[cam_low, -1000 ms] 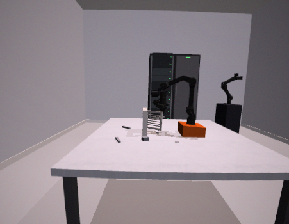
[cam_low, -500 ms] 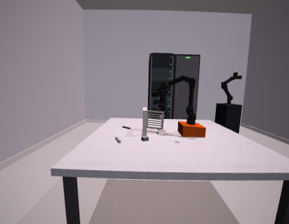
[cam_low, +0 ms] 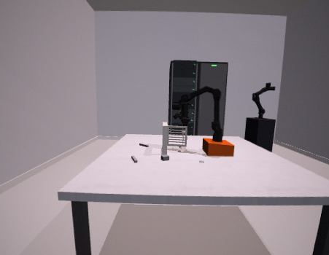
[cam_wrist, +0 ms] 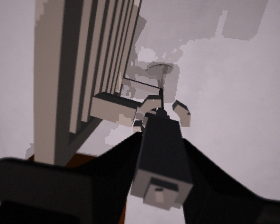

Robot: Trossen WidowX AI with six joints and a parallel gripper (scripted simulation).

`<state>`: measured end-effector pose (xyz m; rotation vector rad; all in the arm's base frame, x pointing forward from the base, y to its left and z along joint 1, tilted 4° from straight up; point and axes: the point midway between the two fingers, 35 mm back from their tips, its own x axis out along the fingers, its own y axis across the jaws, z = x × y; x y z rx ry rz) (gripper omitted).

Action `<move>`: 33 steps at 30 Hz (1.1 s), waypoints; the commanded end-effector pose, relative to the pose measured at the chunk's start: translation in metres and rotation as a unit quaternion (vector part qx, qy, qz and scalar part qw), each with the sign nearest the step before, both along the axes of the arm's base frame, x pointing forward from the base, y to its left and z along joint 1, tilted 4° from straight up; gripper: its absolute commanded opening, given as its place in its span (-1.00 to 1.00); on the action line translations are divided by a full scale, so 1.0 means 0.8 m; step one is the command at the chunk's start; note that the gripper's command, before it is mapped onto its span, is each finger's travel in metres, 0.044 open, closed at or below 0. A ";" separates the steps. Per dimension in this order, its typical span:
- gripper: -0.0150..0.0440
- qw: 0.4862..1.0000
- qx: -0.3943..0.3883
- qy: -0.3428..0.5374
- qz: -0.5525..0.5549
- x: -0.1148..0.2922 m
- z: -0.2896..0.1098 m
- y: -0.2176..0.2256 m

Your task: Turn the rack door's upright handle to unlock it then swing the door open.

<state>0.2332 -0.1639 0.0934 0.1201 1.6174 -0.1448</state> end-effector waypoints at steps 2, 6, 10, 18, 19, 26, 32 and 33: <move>-0.44 0.999 0.001 0.003 0.045 0.002 0.000 -0.013; -0.44 0.997 0.002 0.003 0.074 0.003 0.000 -0.023; -0.44 0.996 0.003 0.003 0.090 0.004 0.000 -0.030; -0.44 0.996 0.003 0.003 0.090 0.004 0.000 -0.030; -0.44 0.996 0.003 0.003 0.090 0.004 0.000 -0.030; -0.17 0.996 0.003 0.003 0.090 0.004 0.000 -0.030; 0.36 0.996 0.003 0.003 0.090 0.004 0.000 -0.030; 0.45 0.996 0.003 0.003 0.090 0.004 0.000 -0.030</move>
